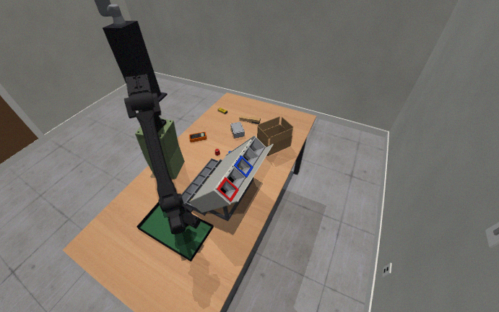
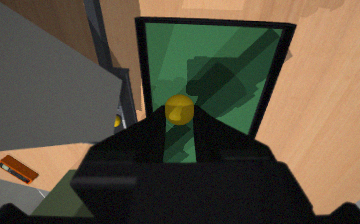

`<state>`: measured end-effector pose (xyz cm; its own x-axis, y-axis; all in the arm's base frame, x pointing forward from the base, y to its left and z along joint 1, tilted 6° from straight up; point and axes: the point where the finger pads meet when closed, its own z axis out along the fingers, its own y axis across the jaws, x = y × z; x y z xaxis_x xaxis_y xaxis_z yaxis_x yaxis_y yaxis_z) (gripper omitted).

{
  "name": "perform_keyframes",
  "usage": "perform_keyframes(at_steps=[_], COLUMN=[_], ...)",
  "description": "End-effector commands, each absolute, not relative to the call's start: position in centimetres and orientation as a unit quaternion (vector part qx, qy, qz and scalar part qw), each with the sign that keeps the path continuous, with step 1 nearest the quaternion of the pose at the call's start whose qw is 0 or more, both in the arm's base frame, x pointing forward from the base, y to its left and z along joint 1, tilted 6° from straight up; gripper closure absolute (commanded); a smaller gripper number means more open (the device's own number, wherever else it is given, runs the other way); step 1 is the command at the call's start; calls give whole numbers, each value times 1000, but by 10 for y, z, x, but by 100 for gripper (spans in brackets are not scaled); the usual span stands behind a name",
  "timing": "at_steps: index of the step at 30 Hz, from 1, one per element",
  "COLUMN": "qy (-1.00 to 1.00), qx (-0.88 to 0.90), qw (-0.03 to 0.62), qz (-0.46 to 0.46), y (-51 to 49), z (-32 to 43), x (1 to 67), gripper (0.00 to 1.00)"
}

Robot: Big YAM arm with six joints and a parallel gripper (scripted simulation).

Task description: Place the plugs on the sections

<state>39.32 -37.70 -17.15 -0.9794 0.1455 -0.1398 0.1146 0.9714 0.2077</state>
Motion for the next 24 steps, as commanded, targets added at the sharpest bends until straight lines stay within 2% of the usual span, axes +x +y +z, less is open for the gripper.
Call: perform_keyframes(at_steps=[1, 24], qy=[990, 989], qx=[67, 73], qw=[82, 68], qz=[95, 110], y=[-385, -385], z=[-174, -179], x=[389, 384], gripper=[100, 100])
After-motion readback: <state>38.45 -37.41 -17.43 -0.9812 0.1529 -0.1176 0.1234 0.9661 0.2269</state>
